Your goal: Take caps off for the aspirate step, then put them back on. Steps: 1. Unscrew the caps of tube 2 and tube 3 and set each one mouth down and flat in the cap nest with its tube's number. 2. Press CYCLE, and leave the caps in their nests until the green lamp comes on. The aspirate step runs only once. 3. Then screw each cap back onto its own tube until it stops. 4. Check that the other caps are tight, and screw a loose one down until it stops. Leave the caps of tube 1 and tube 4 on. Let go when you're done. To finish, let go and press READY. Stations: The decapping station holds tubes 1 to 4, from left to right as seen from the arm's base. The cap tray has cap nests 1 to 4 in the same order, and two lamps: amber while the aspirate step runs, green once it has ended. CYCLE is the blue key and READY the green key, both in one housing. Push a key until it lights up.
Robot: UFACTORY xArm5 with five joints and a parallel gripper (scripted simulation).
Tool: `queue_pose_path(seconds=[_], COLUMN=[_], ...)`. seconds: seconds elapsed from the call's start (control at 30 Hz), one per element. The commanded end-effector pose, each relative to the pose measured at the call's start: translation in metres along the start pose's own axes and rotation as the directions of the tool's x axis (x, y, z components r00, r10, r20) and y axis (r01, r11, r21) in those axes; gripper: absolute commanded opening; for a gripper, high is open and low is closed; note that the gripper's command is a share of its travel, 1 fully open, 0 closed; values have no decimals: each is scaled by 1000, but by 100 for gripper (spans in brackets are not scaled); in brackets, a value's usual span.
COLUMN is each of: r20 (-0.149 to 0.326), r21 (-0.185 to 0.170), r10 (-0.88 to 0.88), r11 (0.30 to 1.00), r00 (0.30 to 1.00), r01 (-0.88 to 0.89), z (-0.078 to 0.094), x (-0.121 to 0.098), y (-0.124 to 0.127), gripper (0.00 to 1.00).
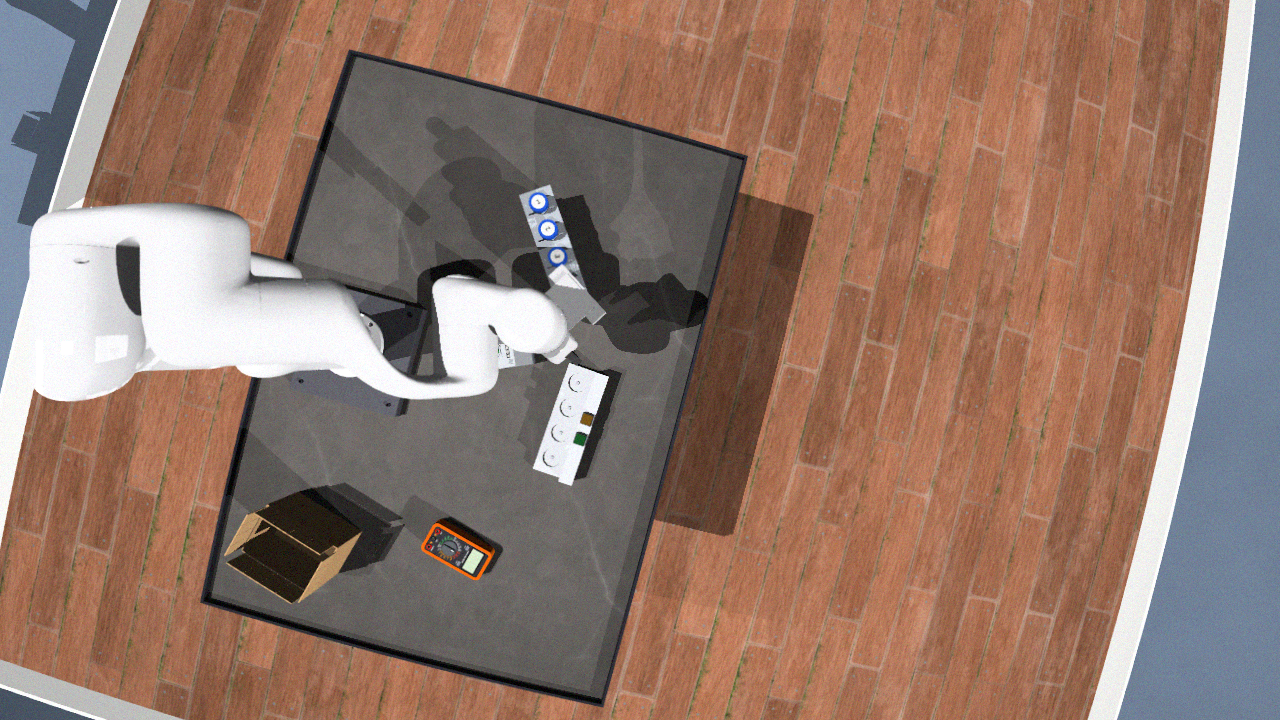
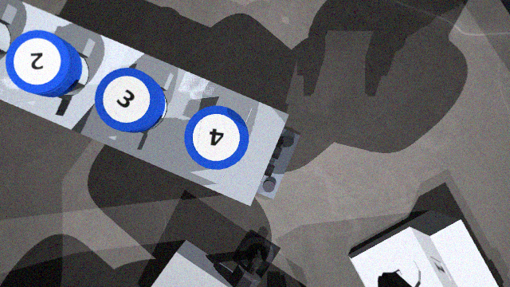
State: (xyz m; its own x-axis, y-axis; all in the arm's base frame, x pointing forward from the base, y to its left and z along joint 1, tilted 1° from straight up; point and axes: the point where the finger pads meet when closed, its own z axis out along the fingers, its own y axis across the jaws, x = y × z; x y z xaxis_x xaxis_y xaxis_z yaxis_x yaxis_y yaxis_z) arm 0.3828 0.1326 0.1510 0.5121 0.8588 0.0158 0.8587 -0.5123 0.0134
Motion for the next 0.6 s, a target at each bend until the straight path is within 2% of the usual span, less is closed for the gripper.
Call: queue_pose_path(seconds=[0.0, 0.57], r20=[1, 4], r21=[-4, -1], r10=[-80, -324], r11=[997, 946], r00=[997, 946], r01=[80, 324], z=[-1, -1], x=[1, 1], y=[1, 1], gripper=[46, 46])
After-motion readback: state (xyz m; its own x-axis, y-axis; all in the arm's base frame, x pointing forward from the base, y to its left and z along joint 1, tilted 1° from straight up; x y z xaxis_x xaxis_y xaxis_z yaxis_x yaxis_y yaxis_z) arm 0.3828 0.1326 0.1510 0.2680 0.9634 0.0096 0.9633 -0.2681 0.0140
